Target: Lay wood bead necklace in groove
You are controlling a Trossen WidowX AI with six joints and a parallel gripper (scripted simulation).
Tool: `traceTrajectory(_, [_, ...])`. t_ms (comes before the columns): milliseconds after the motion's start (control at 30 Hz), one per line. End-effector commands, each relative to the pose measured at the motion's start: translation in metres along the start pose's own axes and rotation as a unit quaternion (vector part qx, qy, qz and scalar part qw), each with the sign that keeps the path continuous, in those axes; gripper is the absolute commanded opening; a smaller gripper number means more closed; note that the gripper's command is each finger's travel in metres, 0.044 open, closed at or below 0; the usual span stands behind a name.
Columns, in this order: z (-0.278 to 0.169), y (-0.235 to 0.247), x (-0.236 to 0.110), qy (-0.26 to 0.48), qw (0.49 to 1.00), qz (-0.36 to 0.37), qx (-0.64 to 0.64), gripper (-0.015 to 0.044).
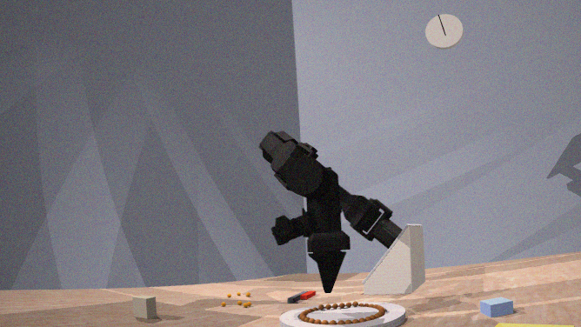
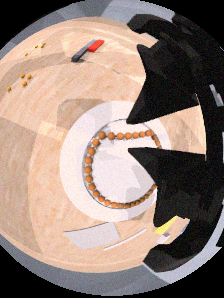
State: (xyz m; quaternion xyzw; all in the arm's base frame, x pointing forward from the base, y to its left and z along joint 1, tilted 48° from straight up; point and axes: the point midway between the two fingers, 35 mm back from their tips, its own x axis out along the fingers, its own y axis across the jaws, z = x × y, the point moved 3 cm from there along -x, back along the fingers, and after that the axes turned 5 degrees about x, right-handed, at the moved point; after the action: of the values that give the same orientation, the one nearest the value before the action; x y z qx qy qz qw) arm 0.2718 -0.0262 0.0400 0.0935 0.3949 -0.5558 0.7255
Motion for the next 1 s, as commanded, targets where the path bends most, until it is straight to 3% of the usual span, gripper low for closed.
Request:
traceTrajectory(0, [-0.001, 0.0, 0.001, 0.0, 1.0, 0.001, 0.0, 0.012])
traceTrajectory(900, [-0.001, -0.003, 0.032, -0.001, 1.0, -0.004, -0.004, 0.012])
traceTrajectory(967, [0.001, -0.001, 0.03, 0.0, 1.0, -0.001, 0.0, 0.0067])
